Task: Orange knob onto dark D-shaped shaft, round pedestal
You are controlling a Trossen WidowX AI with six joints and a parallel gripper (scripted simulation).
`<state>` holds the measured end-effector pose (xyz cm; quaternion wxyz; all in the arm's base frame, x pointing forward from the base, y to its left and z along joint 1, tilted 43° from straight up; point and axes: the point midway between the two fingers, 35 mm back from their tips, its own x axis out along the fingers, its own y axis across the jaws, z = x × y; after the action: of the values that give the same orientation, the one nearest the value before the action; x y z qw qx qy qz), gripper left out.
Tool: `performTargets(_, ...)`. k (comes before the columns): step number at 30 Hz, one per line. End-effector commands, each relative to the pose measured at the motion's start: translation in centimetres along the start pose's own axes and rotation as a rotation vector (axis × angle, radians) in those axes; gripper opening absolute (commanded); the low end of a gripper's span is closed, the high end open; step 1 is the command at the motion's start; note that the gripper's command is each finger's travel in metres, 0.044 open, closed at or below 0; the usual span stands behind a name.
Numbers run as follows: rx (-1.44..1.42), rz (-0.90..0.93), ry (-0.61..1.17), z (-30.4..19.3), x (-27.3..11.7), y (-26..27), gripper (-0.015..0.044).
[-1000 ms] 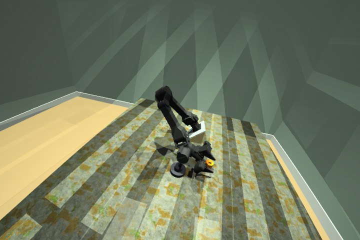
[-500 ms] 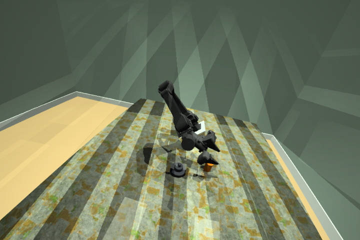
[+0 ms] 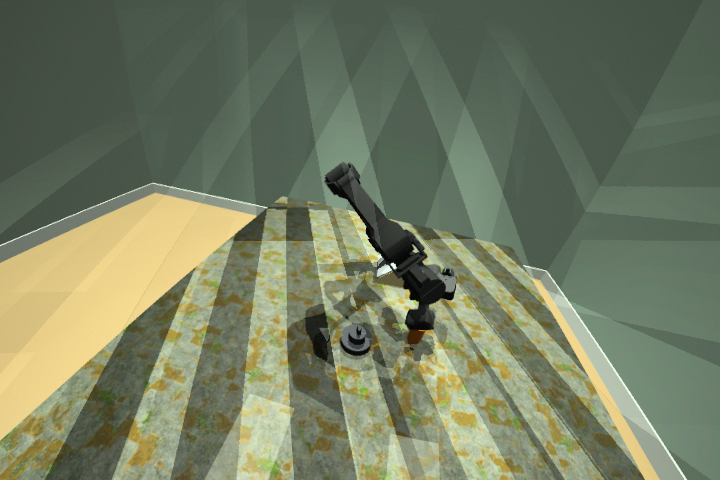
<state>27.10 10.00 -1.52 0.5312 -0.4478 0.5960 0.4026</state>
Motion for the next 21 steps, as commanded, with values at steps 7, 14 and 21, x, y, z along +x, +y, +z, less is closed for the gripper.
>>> performTargets(7,-0.024,-0.227,0.584,1.63,-3.65,-0.55,0.0440)
performTargets(14,-0.024,-0.227,0.584,1.63,-3.65,-0.55,0.0440)
performTargets(21,-0.024,-0.227,0.584,1.63,-3.65,-0.55,0.0440)
